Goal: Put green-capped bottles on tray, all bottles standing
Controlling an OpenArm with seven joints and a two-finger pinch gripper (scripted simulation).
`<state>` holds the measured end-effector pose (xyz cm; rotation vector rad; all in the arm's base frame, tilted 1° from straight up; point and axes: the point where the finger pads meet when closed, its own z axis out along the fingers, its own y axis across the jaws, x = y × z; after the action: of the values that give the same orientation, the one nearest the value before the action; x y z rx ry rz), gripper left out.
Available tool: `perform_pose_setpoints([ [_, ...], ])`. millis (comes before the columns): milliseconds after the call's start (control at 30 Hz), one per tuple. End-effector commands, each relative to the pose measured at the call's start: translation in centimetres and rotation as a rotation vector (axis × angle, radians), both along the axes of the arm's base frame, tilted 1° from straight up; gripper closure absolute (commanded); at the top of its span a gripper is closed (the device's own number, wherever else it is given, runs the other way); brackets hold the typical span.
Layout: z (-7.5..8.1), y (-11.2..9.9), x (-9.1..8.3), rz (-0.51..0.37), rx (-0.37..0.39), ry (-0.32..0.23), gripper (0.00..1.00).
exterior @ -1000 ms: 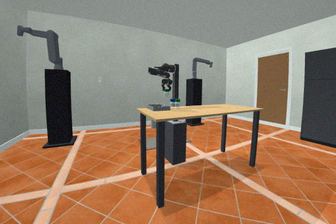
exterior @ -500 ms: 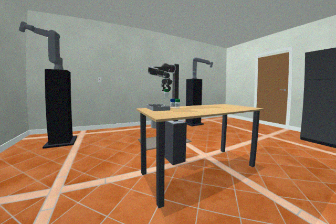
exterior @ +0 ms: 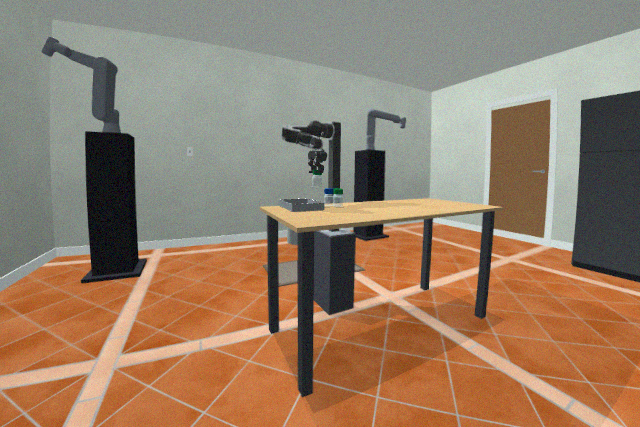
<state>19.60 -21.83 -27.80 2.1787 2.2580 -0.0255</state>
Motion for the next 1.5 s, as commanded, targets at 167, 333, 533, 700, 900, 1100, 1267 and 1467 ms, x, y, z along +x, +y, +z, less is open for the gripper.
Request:
perform_pose_setpoints([
  [167, 0.1, 0.0, 0.1, -0.077, 0.001, -0.013, 1.00],
  [333, 0.1, 0.0, 0.1, -0.098, 0.001, -0.014, 1.00],
  [533, 0.1, -0.2, 0.0, -0.094, 0.001, -0.009, 1.00],
  [700, -0.2, -0.9, -0.5, -0.094, 0.001, -0.009, 1.00],
  [900, -0.6, -2.4, -1.4, -0.095, 0.001, -0.010, 1.00],
  [1100, -1.3, -4.6, -2.6, -0.096, 0.001, -0.011, 1.00],
  [1267, -1.9, -6.4, -3.7, -0.097, 0.001, -0.011, 1.00],
  [1467, -2.5, -8.5, -5.0, -0.098, 0.001, -0.012, 1.00],
])
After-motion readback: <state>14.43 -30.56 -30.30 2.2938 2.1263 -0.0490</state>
